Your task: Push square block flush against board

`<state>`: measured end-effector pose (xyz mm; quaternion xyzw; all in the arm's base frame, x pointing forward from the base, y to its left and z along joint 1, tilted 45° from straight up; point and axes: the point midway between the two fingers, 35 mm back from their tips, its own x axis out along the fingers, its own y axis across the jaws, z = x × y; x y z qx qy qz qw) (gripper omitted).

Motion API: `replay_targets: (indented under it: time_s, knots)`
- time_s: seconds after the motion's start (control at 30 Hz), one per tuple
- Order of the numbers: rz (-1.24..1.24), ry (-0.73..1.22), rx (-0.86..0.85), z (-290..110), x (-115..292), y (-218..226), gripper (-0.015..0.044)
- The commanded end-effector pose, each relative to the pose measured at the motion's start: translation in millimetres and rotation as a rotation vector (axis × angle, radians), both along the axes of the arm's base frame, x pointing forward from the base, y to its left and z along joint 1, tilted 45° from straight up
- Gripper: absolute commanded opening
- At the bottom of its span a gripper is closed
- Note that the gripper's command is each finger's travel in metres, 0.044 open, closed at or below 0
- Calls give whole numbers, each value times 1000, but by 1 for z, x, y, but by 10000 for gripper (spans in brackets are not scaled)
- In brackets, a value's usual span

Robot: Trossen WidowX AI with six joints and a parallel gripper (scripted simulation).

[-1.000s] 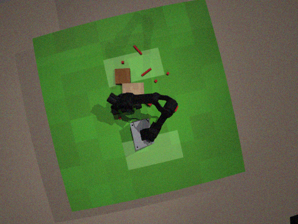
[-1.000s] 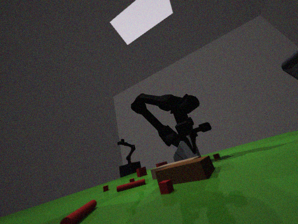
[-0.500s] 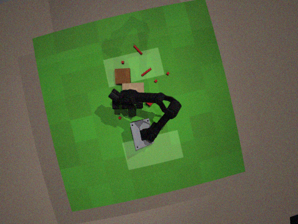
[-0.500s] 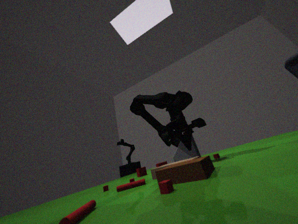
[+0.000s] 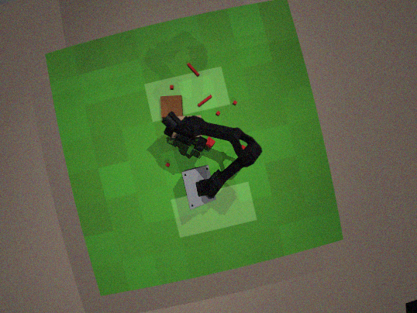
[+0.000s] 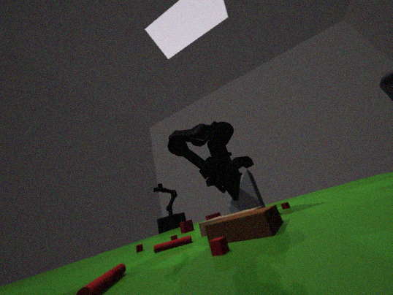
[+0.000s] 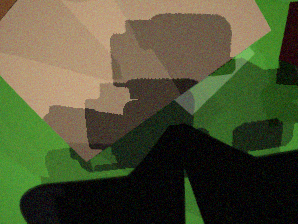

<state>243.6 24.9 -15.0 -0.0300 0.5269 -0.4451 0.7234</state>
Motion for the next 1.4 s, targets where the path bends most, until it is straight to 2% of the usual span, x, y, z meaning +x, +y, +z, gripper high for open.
replay_targets:
  time_s: [0.0, 0.9, 1.17, 1.37]
  knots:
    - [-109, -114, 10, 12, 11, -7, 0]
    - [-764, -729, 24, 78, 40, -76, 0]
    - [-768, -733, 24, 77, 41, -78, 0]
    - [-766, -735, 21, 40, 42, -115, 0]
